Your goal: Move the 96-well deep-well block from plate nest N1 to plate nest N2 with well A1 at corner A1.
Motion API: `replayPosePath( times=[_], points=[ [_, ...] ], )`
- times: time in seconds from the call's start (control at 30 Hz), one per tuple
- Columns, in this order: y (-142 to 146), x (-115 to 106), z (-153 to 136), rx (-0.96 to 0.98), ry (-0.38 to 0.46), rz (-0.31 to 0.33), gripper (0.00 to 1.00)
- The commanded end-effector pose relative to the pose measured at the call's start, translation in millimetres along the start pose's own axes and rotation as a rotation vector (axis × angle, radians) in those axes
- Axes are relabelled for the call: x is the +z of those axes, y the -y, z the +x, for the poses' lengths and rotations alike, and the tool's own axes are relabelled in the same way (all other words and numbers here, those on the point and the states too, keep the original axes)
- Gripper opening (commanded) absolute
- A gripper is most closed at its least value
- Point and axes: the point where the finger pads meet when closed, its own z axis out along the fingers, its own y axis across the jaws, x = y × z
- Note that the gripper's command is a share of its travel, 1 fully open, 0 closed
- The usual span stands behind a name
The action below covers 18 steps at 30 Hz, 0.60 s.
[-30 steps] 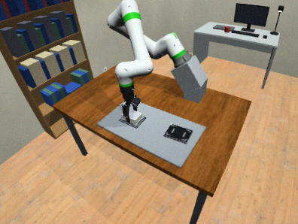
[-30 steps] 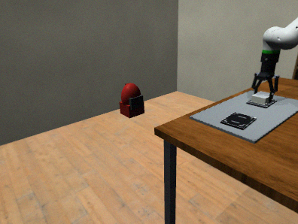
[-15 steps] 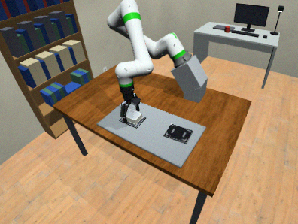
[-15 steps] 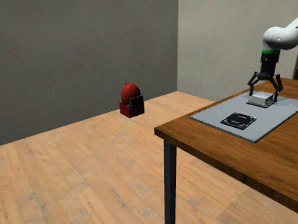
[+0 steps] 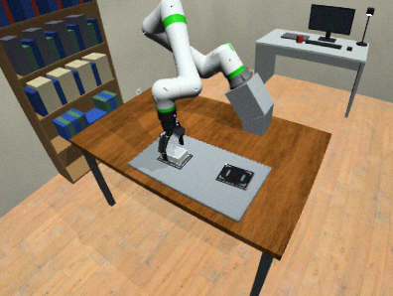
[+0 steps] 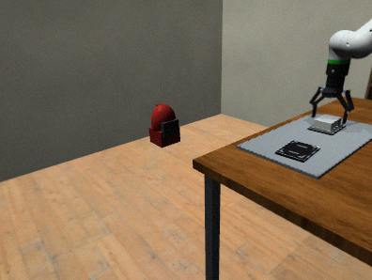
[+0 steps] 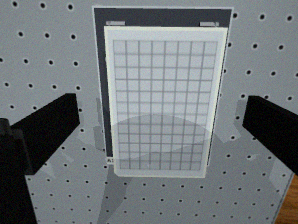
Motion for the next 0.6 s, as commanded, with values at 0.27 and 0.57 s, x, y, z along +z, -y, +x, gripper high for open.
replayPosePath(
  times=[0.27, 0.57],
  points=[
    [-1, -24, 0, 0.0, 0.0, -0.002, 1.0],
    [-1, -48, 0, 0.0, 0.0, -0.002, 1.0]
  ],
)
